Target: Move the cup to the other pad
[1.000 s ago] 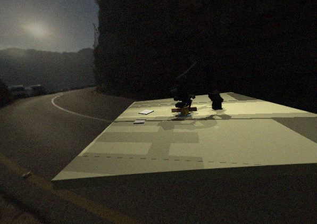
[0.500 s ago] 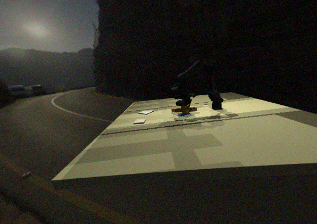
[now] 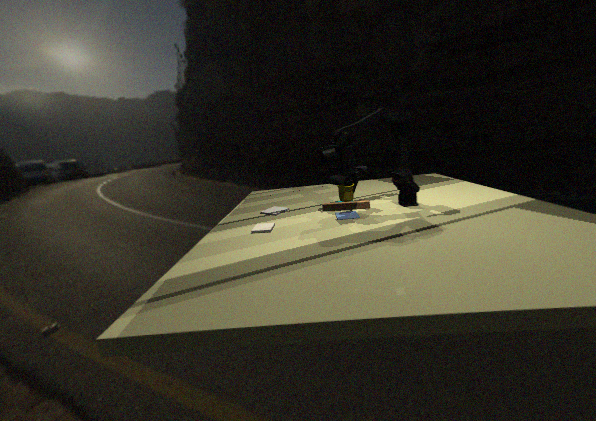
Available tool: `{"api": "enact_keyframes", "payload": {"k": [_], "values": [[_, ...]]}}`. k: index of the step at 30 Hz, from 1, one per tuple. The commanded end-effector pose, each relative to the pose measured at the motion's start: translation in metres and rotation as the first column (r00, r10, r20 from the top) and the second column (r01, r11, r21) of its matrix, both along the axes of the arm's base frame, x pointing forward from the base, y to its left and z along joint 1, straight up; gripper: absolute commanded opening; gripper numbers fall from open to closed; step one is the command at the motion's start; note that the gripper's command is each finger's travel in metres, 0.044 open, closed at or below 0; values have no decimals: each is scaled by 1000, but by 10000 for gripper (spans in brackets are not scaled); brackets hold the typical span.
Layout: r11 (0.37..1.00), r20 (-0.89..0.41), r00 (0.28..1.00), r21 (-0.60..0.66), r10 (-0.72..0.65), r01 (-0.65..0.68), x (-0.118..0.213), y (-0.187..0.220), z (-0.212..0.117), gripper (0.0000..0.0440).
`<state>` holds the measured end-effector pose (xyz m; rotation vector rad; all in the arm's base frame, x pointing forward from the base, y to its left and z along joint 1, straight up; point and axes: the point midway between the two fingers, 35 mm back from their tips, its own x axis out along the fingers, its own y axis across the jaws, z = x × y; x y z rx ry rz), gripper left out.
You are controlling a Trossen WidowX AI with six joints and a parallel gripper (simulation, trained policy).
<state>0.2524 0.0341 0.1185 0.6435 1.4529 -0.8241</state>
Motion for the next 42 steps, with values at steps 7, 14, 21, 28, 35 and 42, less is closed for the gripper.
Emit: {"api": "enact_keyframes", "payload": {"k": [7, 14, 21, 28, 35, 42], "values": [[996, 78, 992, 16, -94, 93, 7, -20, 21, 0], [988, 134, 979, 19, -153, 152, 14, -39, 27, 0], [979, 181, 962, 19, -205, 205, 18, -60, 29, 0], [967, 215, 944, 18, -252, 254, 20, -80, 26, 0], [955, 238, 926, 17, -292, 297, 20, -98, 19, 0], [943, 253, 911, 15, -326, 334, 17, -113, 8, 0]]}}
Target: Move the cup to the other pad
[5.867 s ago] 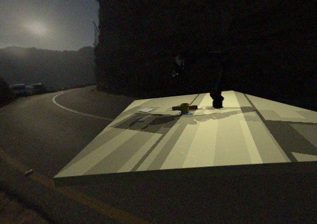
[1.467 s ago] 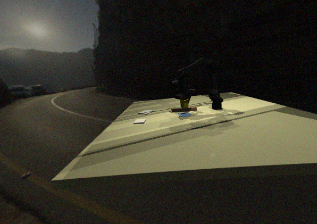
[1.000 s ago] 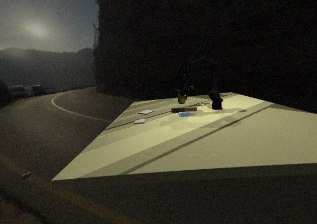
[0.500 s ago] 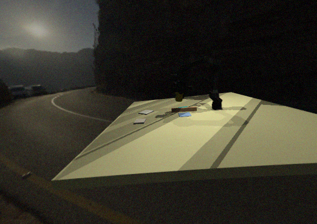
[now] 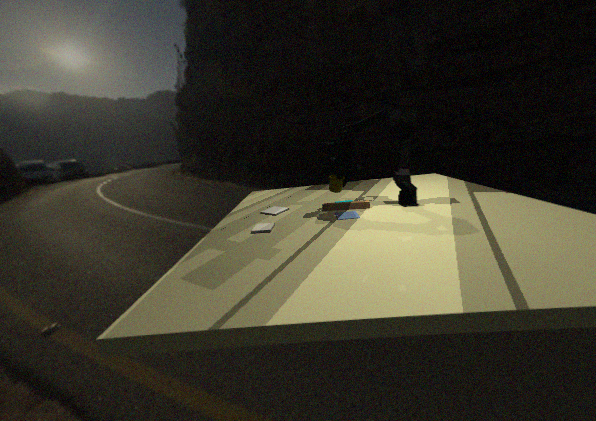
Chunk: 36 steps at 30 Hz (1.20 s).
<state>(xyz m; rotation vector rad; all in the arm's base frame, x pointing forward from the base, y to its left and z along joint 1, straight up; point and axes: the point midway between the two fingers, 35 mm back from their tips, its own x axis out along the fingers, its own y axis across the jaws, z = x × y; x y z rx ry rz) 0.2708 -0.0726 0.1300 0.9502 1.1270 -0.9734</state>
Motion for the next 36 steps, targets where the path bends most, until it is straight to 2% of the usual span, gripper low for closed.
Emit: {"api": "enact_keyframes", "payload": {"k": [1, 13, 22, 28, 33, 36], "values": [[1000, 7, 1000, -7, -17, 17, -3, -8, -6, 0], [998, 10, 998, -12, -64, 65, -13, -22, -32, 5], [995, -14, 995, -10, -97, 96, -28, -26, -52, 37], [993, -11, 993, -14, -113, 113, -34, -30, -61, 76], [992, 45, 991, -13, -127, 128, -29, -34, -57, 167], [991, 77, 989, -12, -130, 131, -26, -37, -53, 169]]}}
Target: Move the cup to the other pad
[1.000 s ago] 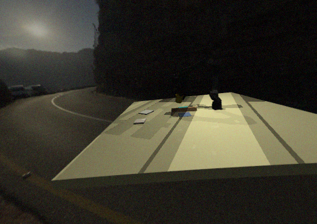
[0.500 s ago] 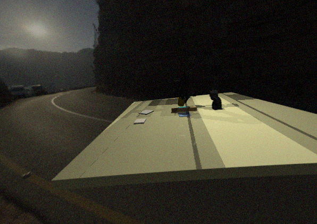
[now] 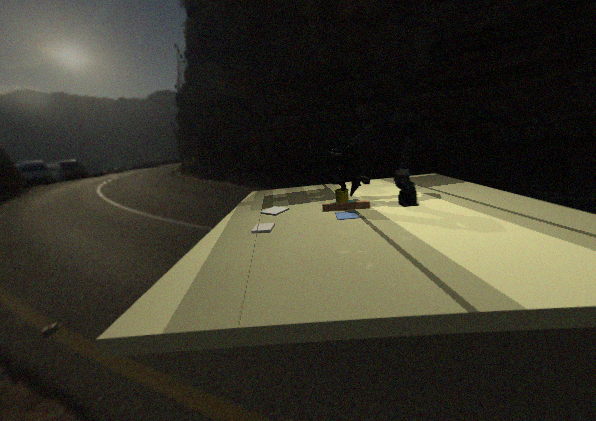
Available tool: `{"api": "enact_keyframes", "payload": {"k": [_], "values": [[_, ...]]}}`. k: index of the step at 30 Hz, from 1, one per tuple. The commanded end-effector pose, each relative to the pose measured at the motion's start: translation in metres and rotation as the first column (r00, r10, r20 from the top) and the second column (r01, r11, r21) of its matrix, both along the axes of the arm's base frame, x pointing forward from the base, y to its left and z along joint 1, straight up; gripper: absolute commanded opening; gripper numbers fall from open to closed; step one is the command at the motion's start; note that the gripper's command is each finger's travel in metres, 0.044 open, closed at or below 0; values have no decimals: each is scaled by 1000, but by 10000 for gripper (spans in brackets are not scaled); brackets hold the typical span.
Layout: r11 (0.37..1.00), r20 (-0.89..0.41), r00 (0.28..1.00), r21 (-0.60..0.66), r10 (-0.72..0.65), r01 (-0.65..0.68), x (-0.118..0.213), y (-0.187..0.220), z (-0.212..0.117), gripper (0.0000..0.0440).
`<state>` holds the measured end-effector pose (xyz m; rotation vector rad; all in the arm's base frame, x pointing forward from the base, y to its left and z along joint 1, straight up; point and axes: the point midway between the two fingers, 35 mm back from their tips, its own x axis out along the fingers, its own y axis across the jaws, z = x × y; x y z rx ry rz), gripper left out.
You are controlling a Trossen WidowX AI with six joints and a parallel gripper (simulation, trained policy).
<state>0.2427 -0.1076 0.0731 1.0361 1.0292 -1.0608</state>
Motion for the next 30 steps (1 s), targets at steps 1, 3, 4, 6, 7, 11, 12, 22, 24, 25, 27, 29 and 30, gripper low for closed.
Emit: {"api": "enact_keyframes", "payload": {"k": [1, 3, 4, 6, 7, 11, 12, 22, 24, 25, 27, 29, 30], "values": [[1000, 40, 999, -5, -1, 1, 2, -3, 5, 172], [1000, 53, 999, -1, -1, 1, 1, -2, 7, 177], [1000, 59, 998, 1, -1, 1, 0, -2, 8, 180], [1000, 71, 997, 4, -2, 1, -1, -2, 11, 187], [1000, 77, 997, 6, -2, 2, -2, -1, 13, 190], [1000, 100, 995, 10, -5, 4, -4, -1, 19, 209], [1000, 106, 994, 11, -6, 5, -5, -1, 21, 215], [1000, 170, 985, 8, -24, 23, -11, -3, 47, 263], [1000, 186, 982, 3, -27, 27, -12, -4, 55, 276], [1000, 195, 980, 0, -28, 29, -12, -5, 58, 288], [999, 211, 977, -7, -31, 34, -13, -6, 67, 312], [999, 223, 974, -11, -37, 40, -14, -8, 73, 356], [999, 228, 973, -12, -41, 45, -15, -9, 76, 376]]}}
